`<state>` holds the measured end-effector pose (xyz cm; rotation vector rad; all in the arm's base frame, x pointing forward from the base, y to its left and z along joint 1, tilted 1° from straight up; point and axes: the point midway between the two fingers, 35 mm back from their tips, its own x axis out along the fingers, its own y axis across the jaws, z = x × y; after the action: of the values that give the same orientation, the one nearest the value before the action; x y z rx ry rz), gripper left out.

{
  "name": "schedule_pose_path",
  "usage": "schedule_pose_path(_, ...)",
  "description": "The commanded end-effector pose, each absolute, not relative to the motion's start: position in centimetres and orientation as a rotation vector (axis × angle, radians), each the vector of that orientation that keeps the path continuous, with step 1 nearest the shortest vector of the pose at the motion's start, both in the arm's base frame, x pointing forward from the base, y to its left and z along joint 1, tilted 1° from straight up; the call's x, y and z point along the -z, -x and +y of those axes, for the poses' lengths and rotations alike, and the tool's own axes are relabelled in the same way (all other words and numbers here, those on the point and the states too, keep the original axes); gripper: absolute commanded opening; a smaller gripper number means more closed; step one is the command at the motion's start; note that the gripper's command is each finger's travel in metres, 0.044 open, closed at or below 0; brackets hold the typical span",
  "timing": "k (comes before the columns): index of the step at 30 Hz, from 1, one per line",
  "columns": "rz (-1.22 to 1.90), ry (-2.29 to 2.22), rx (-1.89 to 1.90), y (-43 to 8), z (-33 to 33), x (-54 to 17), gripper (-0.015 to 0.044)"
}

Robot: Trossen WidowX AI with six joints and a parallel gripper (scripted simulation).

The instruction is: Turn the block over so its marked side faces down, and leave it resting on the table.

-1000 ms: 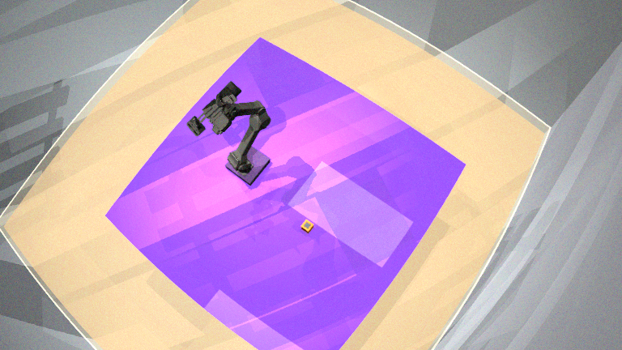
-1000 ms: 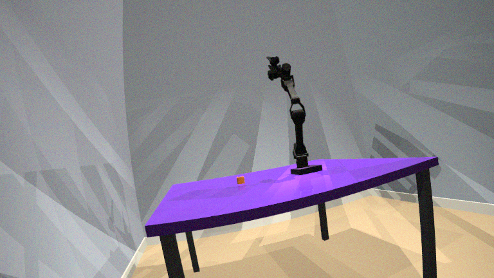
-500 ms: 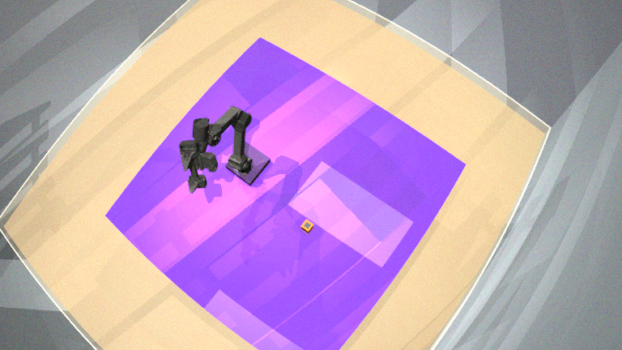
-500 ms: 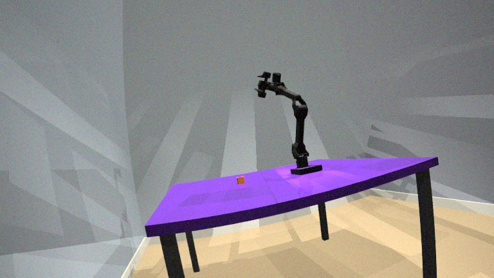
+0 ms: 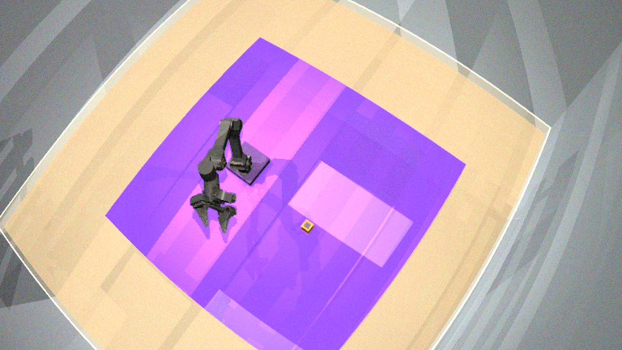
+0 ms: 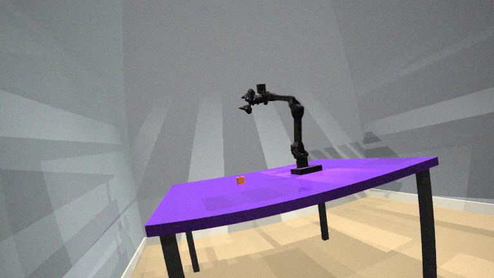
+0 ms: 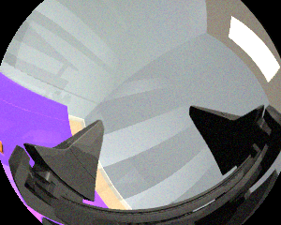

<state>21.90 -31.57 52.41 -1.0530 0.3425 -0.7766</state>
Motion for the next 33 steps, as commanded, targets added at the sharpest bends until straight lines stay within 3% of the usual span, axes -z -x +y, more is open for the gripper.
schedule_pose_path(1,0.386,0.899,0.674,-25.4,-31.9,-48.5,0.044)
schedule_pose_path(10,0.582,0.503,0.381,-34.9,-28.0,-36.7,0.044)
schedule_pose_path(17,0.806,0.269,0.213,-39.4,-22.5,-28.3,0.044)
schedule_pose_path(33,1.525,0.005,0.039,-39.5,-5.3,-12.2,0.044)
